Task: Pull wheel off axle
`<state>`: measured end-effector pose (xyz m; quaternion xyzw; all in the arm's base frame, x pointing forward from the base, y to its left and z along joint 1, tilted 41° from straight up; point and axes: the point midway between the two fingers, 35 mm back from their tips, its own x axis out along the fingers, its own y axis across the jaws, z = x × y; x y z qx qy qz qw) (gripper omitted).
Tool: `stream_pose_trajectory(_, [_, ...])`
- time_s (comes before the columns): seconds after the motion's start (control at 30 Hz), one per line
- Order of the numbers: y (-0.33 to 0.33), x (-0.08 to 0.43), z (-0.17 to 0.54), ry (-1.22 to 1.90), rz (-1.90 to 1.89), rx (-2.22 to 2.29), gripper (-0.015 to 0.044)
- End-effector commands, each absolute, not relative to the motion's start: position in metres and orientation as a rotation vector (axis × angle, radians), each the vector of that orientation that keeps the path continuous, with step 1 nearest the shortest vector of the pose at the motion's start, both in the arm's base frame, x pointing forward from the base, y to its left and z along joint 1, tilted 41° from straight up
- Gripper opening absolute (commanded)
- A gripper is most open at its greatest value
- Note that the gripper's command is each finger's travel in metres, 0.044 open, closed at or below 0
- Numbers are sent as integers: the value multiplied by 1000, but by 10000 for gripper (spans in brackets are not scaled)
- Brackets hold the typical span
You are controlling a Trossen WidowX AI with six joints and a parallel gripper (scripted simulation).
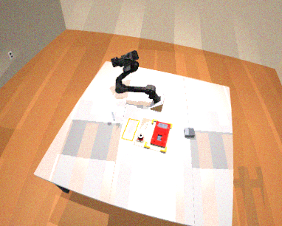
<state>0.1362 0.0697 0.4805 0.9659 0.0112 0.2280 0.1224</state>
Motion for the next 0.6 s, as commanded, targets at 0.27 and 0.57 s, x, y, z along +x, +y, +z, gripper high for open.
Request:
stream_pose_trajectory(0.27, [135, 162, 481, -105, 587, 2300, 300])
stream_pose_trajectory(0.57, [176, 196, 470, -110, 469, 1898, 300])
